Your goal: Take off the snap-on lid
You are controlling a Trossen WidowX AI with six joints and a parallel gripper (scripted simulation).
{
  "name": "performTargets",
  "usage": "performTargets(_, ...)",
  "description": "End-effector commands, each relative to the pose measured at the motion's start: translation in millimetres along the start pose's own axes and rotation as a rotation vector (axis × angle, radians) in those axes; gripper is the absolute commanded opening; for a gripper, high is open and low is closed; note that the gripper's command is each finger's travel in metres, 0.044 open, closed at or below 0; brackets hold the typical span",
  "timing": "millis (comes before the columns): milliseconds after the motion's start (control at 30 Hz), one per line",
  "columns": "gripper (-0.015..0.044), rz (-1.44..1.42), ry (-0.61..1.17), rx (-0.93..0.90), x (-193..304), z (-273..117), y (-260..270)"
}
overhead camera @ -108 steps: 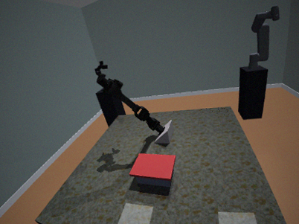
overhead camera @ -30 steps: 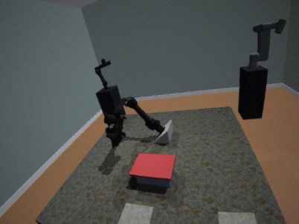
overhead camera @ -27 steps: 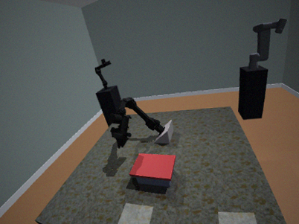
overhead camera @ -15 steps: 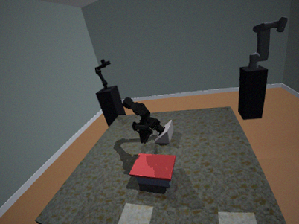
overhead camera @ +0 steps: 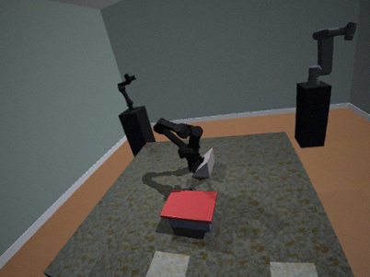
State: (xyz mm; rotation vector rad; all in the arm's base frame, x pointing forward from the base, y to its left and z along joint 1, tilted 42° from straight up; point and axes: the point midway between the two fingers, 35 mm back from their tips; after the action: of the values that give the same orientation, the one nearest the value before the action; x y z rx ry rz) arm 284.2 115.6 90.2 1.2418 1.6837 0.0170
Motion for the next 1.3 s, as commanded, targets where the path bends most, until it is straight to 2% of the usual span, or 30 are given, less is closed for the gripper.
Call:
performTargets(0,0.0235,0.005,-0.004,-0.007,4,4,-7)
performTargets(200,0.0235,0.004,-0.005,-0.008,5,35,-44)
performTargets(1267,0.0235,0.007,0.001,0.0,8,80,-43)
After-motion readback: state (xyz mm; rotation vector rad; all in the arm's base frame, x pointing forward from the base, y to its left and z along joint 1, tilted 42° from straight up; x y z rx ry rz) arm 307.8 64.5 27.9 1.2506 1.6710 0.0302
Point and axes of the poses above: the point midway between the two fingers, 35 mm back from their tips, its own z axis out along the fingers, its own y axis across the jaws, x = y × z, and after that the axes turned 3 degrees about -z, right-handed
